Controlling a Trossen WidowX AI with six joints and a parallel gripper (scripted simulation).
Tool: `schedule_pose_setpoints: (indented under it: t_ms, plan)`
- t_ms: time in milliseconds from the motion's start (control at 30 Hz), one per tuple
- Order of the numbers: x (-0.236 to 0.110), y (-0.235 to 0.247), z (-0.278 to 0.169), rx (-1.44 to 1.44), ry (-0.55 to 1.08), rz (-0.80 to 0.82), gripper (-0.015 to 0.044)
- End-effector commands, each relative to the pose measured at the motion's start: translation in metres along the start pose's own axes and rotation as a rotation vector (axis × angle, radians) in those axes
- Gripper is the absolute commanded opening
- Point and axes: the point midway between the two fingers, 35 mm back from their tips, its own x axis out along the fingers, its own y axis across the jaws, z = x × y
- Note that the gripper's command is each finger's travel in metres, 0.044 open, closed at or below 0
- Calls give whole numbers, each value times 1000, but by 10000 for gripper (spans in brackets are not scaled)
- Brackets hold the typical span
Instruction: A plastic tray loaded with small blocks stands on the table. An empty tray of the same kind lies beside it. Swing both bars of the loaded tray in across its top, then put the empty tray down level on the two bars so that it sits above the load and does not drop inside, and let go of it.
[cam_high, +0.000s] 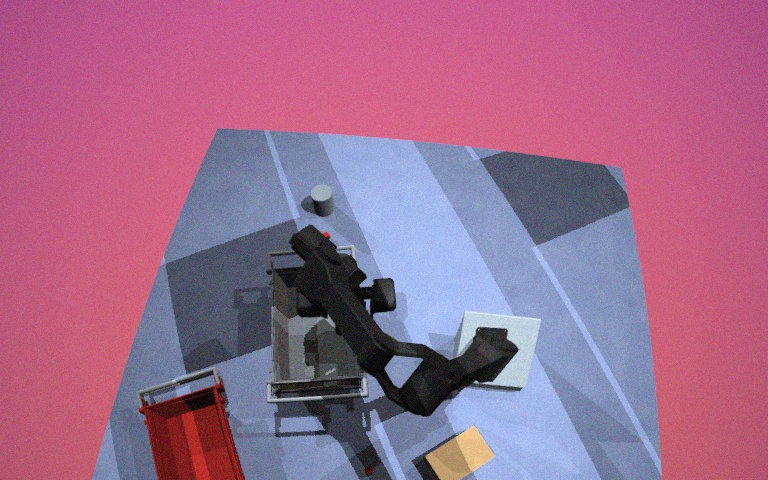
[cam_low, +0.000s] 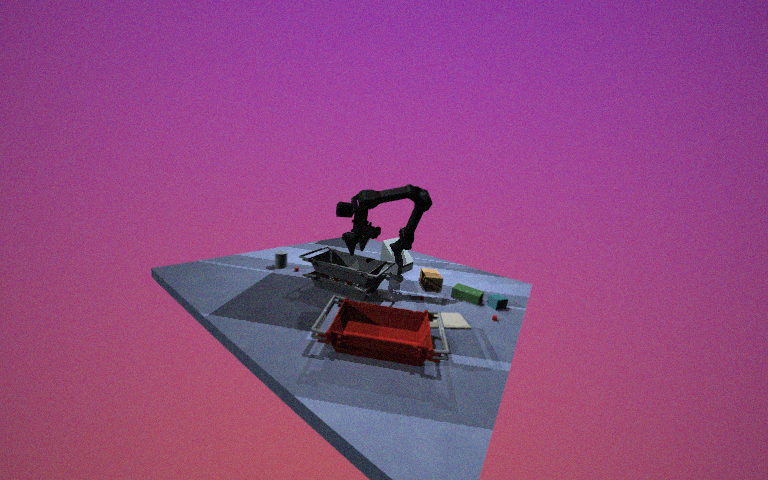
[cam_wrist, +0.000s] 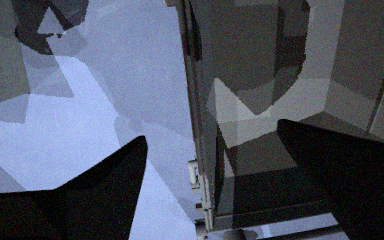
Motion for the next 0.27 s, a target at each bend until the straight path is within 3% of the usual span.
schedule_pose_setpoints:
  t_ms: [0, 233]
  plan:
    - [-24, 0, 1, -9, 5, 0, 440]
    - [-52, 3, 4, -8, 2, 2, 440]
